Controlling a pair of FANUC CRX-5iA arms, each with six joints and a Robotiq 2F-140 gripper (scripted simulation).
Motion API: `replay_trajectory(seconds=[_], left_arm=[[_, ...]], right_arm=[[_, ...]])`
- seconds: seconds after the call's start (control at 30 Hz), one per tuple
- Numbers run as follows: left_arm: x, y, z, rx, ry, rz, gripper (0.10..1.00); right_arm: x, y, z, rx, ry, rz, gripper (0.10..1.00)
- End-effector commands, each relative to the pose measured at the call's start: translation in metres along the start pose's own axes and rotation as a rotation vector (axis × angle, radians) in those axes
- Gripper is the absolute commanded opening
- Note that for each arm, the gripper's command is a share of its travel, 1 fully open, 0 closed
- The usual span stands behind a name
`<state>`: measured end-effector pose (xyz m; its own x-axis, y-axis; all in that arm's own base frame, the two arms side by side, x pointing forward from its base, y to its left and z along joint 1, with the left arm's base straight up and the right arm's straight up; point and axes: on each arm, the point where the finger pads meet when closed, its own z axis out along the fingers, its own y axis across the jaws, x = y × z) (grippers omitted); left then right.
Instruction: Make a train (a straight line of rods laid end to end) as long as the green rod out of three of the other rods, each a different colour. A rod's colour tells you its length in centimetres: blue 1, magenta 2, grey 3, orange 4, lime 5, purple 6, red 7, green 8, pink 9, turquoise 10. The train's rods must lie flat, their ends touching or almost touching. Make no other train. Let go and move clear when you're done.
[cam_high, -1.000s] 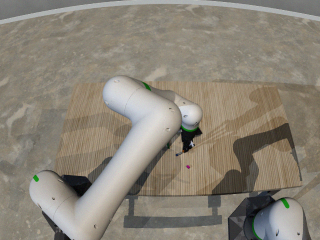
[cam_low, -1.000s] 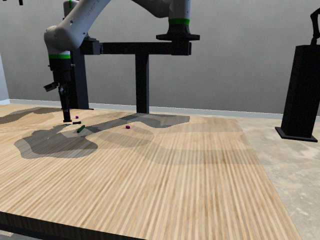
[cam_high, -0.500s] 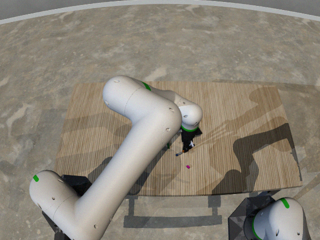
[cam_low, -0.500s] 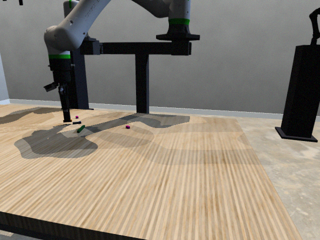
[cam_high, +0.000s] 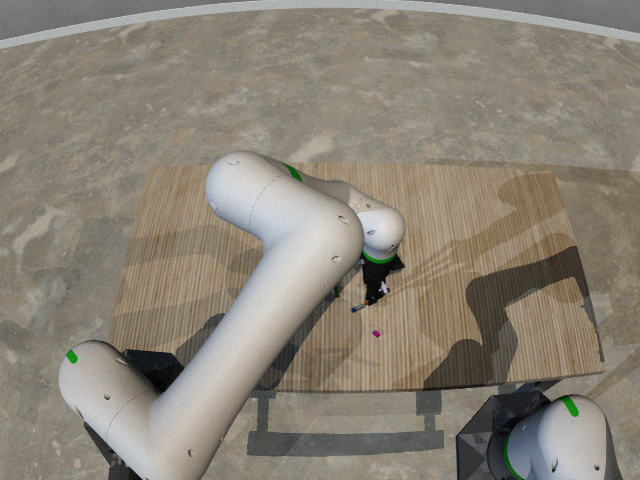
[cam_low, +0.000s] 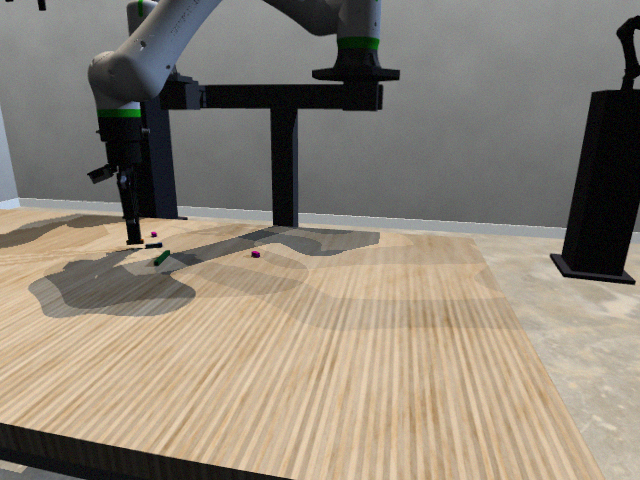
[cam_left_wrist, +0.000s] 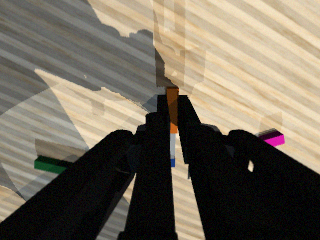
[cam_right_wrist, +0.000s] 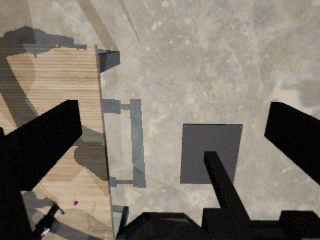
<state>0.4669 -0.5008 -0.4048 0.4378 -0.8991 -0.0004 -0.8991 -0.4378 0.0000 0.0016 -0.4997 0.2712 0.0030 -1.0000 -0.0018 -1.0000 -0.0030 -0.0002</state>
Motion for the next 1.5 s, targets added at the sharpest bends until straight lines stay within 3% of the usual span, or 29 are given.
replay_trajectory(seconds=[0.0,1.47], left_arm=[[0.001,-0.001,-0.001,0.001,0.002,0.000,0.124],[0.001,-0.001,0.009,0.001,0.002,0.000,0.124]], right_arm=[[0.000,0.000,-0.001,0.000,0.002,0.000,1.000],[0.000,0.000,-0.001,0.000,0.002,0.000,1.000]])
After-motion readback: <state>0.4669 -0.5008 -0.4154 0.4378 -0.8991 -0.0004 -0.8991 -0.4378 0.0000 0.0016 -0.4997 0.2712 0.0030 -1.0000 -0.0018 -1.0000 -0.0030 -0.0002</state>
